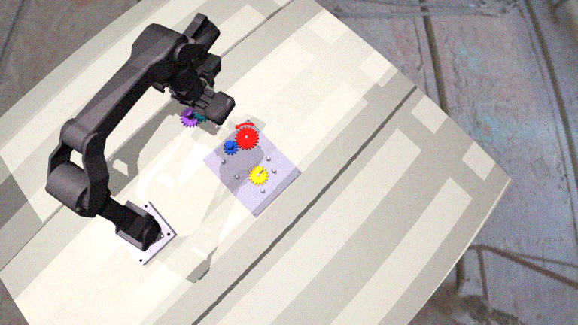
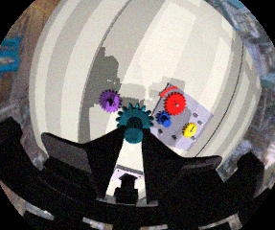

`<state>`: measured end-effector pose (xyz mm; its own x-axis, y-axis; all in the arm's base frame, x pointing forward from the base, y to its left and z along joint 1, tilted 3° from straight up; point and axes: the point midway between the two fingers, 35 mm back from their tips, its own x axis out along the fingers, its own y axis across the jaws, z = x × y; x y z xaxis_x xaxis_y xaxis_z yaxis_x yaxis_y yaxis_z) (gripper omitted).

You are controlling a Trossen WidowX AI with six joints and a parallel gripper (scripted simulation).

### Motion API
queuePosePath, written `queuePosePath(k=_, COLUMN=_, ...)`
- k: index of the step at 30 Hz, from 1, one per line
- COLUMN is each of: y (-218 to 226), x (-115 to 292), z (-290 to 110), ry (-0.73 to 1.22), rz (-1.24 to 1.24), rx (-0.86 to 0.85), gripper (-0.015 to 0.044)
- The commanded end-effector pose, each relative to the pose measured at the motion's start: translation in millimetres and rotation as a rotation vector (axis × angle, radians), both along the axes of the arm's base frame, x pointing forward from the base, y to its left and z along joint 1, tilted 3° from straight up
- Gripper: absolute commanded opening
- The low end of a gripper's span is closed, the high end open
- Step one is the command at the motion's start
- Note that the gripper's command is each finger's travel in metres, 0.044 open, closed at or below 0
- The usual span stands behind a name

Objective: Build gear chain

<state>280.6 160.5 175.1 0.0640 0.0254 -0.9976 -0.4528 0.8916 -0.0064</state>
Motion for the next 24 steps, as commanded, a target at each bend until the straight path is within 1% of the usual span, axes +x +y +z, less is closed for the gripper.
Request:
queuePosePath(k=1, y=-0.1, x=-0.4, z=11.2, ry=-0.01, rz=-0.005, rx=0.006, gripper=0.0)
queuePosePath(k=11, y=-2.7, x=-5.5, z=29.2, ry=-0.01, rz=-0.004, rx=0.005, gripper=0.0)
queuePosePath(k=24, y=-18.2, x=-3.3, z=16.5, ry=-0.009, rz=-0.004, rx=0.004, gripper=0.0)
